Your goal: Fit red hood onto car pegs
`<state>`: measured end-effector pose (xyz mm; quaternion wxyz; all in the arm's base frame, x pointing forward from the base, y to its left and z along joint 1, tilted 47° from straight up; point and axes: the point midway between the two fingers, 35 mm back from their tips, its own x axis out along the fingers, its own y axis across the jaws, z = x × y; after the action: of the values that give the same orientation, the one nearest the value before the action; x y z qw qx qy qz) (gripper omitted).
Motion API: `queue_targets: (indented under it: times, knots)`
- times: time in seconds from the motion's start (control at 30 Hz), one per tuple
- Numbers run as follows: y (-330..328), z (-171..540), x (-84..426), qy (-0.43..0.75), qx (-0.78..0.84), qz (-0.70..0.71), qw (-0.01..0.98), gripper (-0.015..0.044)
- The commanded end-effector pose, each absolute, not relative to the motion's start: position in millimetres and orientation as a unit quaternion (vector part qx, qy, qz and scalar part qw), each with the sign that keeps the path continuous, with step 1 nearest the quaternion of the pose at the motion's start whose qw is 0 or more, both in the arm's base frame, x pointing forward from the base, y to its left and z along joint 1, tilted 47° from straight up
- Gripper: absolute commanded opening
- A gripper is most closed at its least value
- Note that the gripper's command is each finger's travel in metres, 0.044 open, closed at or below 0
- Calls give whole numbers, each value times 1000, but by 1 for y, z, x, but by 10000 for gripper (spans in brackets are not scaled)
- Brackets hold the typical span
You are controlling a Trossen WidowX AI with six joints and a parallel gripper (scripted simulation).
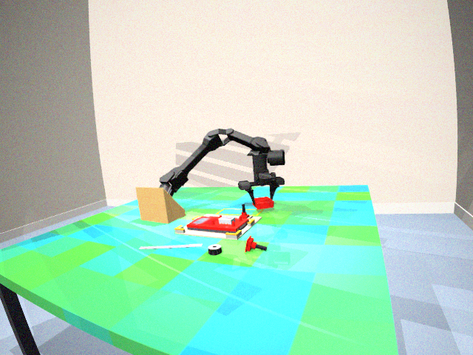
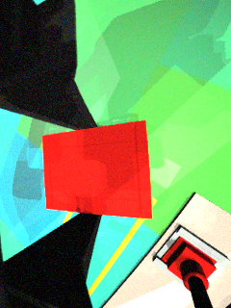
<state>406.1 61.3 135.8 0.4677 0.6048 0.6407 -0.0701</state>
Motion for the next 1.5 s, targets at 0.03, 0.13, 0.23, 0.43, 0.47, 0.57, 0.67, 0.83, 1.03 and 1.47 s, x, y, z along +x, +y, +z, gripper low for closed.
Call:
queue_targets:
  times: [0.03,0.13,0.23,0.43,0.47,0.57,0.67,0.83,1.03,1.47]
  knots:
    - [47,150,404,639,606,-67,469,0]
    - [38,159,402,639,606,-67,469,0]
    - [29,168,399,639,606,-67,469,0]
    - [15,181,396,639,605,-68,470,0]
    - [13,183,395,639,605,-68,470,0]
    - [10,186,395,639,605,-68,470,0]
    - [11,182,395,639,605,-70,471,0]
    - [-5,166,395,641,583,-46,498,0]
    - [-28,145,392,643,549,-13,534,0]
    - [-72,99,377,643,472,64,599,0]
